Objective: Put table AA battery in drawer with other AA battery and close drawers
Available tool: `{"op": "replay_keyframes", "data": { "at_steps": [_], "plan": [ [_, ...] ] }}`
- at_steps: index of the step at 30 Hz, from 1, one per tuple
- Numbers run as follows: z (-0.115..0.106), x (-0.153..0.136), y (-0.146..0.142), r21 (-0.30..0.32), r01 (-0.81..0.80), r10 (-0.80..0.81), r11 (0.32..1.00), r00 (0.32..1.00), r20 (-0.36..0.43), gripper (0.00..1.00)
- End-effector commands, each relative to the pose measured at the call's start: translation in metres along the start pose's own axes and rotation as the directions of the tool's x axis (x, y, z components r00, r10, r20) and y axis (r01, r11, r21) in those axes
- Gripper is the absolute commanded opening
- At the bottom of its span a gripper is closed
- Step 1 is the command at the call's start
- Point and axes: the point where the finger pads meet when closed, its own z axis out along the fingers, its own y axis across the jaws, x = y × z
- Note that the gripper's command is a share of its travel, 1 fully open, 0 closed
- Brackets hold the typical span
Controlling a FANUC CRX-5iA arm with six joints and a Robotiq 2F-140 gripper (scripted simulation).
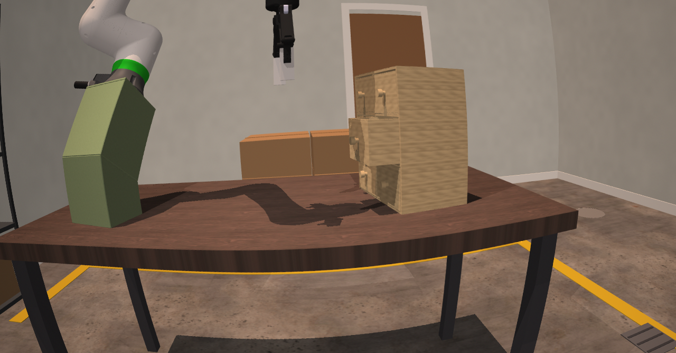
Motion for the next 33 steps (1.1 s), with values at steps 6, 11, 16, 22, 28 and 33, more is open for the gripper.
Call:
{"op": "replay_keyframes", "data": {
  "at_steps": [6, 11, 16, 22, 28, 33],
  "plan": [
    [0.001, -0.007, -0.002, 0.0, 0.0, 0.0, 1.0, 1.0, 0.0, 1.0],
    [0.002, -0.018, -0.005, 0.0, 0.0, 0.0, 1.0, 1.0, 0.0, 1.0],
    [0.006, -0.045, -0.012, 0.0, 0.0, 0.0, 1.0, 1.0, 0.0, 1.0],
    [0.011, -0.077, -0.021, 0.0, 0.0, 0.0, 1.0, 1.0, 0.0, 1.0],
    [0.012, -0.09, -0.024, 0.0, 0.0, 0.0, 1.0, 1.0, 0.0, 1.0],
    [0.013, -0.093, -0.025, 0.0, 0.0, 0.0, 1.0, 1.0, 0.0, 1.0]
  ]
}}
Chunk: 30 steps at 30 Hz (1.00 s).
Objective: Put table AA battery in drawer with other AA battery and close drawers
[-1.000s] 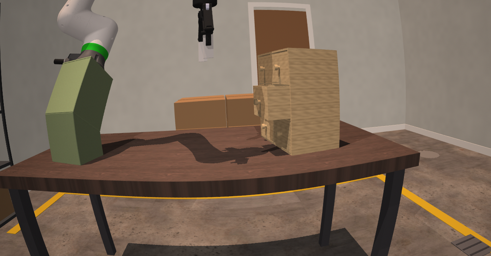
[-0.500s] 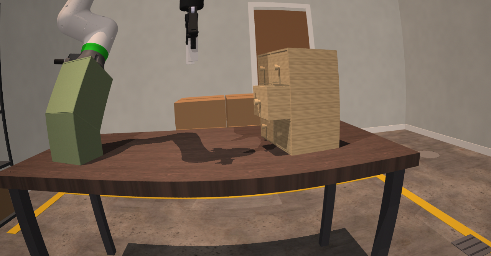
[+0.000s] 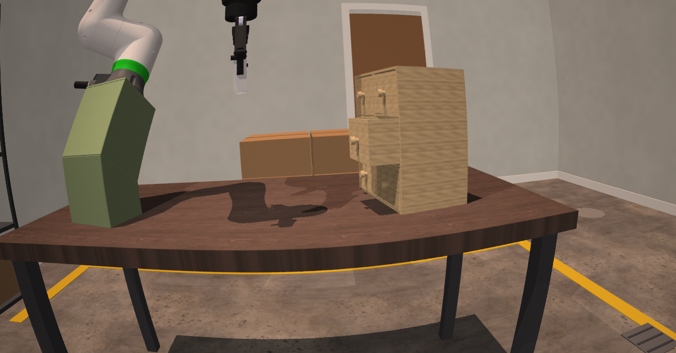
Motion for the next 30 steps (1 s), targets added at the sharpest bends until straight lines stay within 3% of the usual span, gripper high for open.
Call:
{"op": "replay_keyframes", "data": {
  "at_steps": [1, 13, 27, 30],
  "plan": [
    [-0.001, 0.0, 0.0, -0.001, -0.001, 0.001, 1.0, 1.0, -0.001, 1.0],
    [0.004, 0.004, 0.0, -0.001, -0.001, 0.001, 1.0, 0.999, -0.052, 1.0],
    [0.026, 0.027, 0.0, -0.001, 0.0, 0.0, 1.0, 0.947, -0.322, 1.0],
    [0.028, 0.029, 0.0, -0.001, 0.0, 0.0, 1.0, 0.939, -0.344, 1.0]
  ]
}}
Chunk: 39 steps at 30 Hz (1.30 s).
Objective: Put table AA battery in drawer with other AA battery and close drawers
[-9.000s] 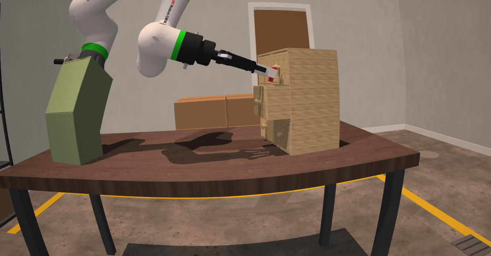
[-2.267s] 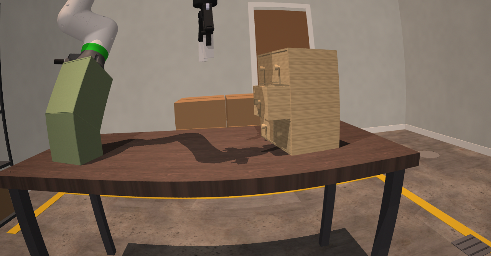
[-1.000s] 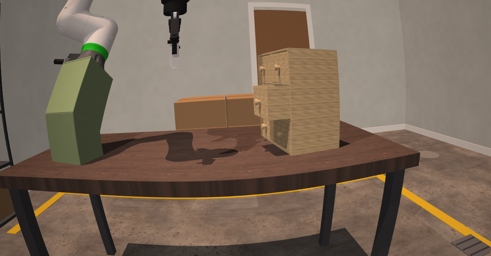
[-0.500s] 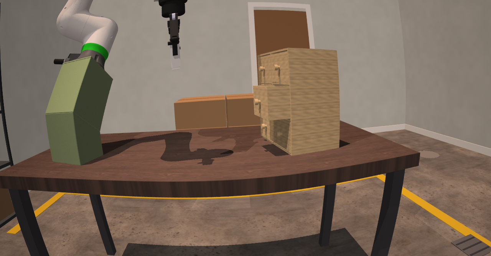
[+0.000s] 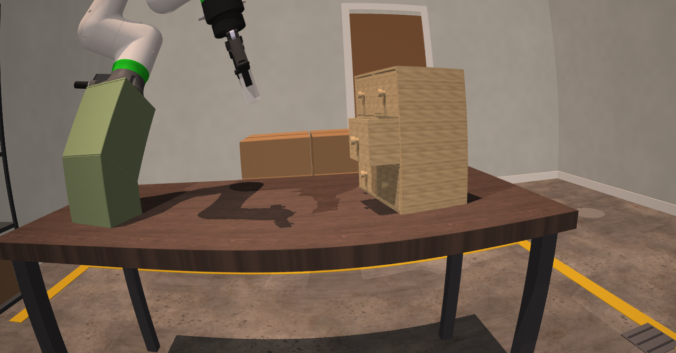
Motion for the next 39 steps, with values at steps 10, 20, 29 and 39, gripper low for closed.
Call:
{"op": "replay_keyframes", "data": {
  "at_steps": [10, 20, 29, 39],
  "plan": [
    [0.031, 0.015, 0.001, -0.002, -0.002, 0.001, 1.0, 0.957, -0.291, 1.0],
    [0.056, 0.029, 0.001, -0.002, -0.002, 0.001, 1.0, 0.855, -0.519, 1.0],
    [0.079, 0.041, 0.001, -0.002, -0.002, 0.0, 1.0, 0.72, -0.694, 1.0],
    [0.09, 0.048, 0.001, -0.003, -0.002, -0.001, 1.0, 0.638, -0.77, 1.0]
  ]
}}
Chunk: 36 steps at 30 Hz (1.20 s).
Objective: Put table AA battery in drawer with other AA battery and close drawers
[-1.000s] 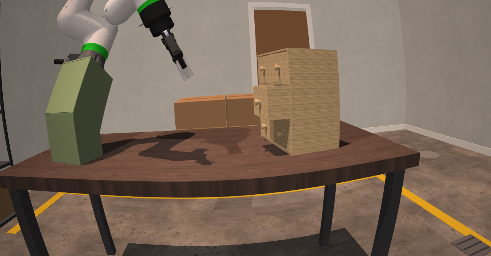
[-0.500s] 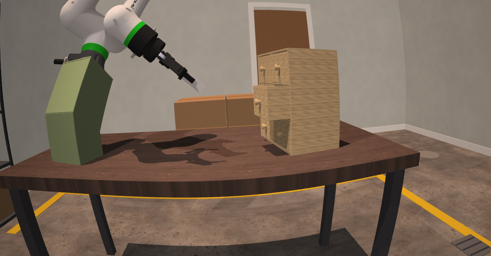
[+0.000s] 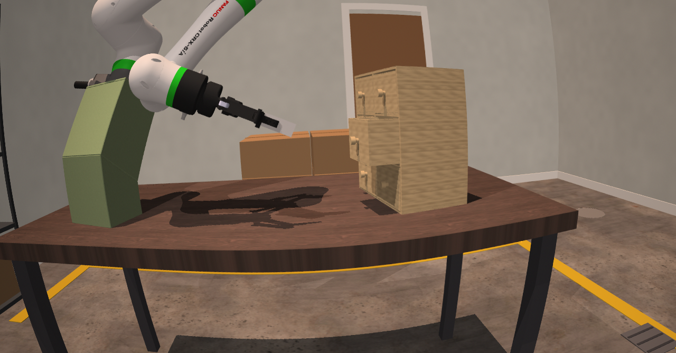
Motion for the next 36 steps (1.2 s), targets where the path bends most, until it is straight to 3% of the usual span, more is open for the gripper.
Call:
{"op": "replay_keyframes", "data": {
  "at_steps": [1, 15, 16, 36],
  "plan": [
    [0.0046, -0.0032, 0.0001, -0.001, -0.001, 0.001, 1.0, 0.999, -0.047, 1.0],
    [0.0082, -0.0046, -0.0001, 0.0, 0.0, 0.0, 1.0, 0.997, -0.082, 1.0],
    [0.0082, -0.0046, -0.0001, 0.0, 0.0, 0.0, 1.0, 0.997, -0.082, 0.0],
    [0.0082, -0.0046, -0.0001, 0.0, 0.0, 0.0, 1.0, 0.997, -0.082, 0.0]
  ]
}}
